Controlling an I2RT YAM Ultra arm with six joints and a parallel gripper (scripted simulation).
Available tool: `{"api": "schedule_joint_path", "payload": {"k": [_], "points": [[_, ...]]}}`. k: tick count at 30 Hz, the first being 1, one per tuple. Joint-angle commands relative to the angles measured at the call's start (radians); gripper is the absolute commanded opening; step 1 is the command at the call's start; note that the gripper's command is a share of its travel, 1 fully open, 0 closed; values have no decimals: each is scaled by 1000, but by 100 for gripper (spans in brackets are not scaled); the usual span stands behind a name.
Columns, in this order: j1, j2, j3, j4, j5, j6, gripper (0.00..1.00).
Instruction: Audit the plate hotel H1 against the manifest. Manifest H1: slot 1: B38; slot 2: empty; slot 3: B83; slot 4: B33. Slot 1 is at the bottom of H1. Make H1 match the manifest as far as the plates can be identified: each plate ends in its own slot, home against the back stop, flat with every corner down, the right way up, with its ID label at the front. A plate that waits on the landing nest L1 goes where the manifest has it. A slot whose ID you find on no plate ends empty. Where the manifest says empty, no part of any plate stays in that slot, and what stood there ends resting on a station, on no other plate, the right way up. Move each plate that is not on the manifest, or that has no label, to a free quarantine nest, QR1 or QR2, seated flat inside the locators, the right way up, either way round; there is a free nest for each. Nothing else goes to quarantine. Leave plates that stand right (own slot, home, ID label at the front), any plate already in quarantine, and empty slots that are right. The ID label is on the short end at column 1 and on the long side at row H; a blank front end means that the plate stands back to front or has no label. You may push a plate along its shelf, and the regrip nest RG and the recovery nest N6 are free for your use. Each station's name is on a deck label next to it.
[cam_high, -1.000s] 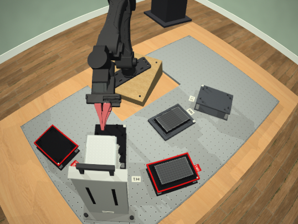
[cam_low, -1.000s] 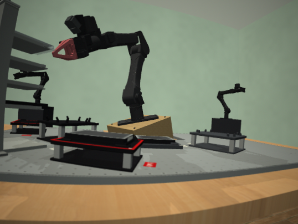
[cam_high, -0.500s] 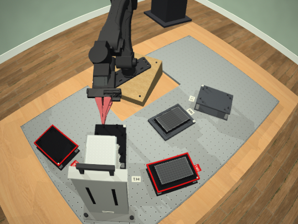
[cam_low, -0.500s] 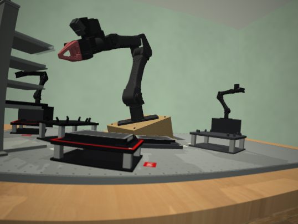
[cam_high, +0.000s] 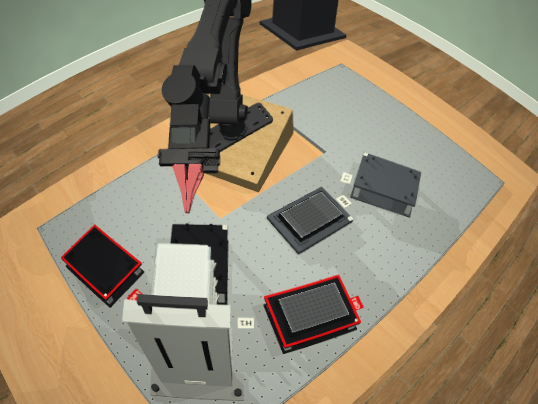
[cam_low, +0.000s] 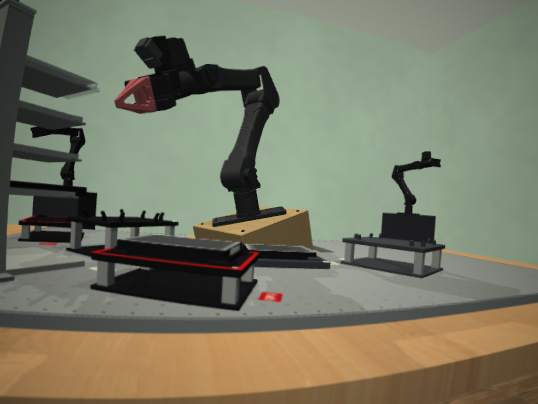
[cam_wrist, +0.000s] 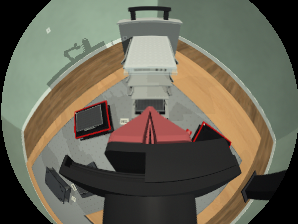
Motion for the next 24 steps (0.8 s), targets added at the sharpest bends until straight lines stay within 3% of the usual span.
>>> {"api": "schedule_joint_path", "payload": {"k": [1,22,24], "points": [[-5,-22,-2,-15,-8,-2,0],[-46,-159,-68,-89,-47,-13,0],[-49,-159,-89,-68,-50,-14,0]]}}
